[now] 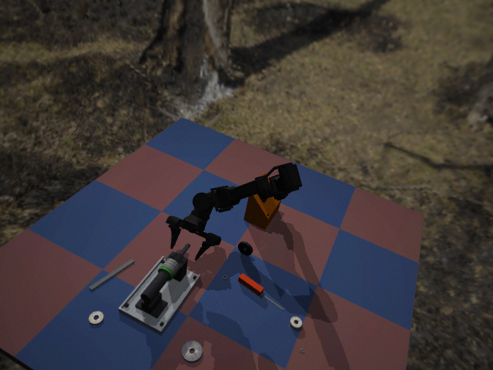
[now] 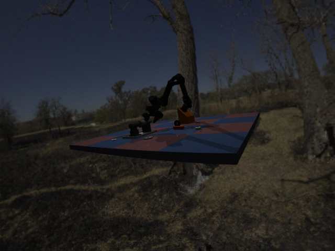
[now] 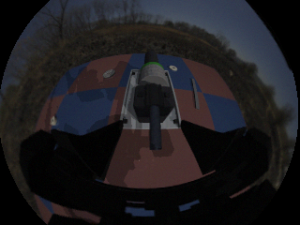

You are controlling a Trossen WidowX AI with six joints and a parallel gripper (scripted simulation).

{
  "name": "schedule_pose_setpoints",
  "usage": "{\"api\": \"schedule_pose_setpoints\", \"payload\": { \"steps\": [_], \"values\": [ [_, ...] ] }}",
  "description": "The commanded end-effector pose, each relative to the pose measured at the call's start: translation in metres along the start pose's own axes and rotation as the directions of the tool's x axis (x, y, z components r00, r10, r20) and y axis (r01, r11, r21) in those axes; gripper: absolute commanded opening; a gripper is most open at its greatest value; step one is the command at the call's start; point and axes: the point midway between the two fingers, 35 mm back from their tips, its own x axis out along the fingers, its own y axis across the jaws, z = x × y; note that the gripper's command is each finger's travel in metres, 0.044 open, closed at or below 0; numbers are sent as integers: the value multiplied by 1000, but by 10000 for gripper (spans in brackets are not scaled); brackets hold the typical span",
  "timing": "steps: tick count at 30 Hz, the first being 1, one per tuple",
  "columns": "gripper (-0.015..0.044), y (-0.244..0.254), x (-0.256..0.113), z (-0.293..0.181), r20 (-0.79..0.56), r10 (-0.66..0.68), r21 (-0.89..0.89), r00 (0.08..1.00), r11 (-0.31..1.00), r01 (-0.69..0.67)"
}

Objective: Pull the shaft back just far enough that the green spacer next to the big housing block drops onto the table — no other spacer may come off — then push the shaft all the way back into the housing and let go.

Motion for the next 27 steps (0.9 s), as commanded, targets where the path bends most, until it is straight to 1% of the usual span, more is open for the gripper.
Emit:
{"api": "schedule_pose_setpoints", "payload": {
  "steps": [1, 17, 27],
  "values": [
    [440, -1, 0, 1, 2, -5, 3, 1000, 1000, 5],
    [440, -1, 1, 1, 2, -5, 3, 1000, 1000, 5],
    [440, -1, 14, 1, 3, -5, 4, 1000, 1000, 4]
  ]
}}
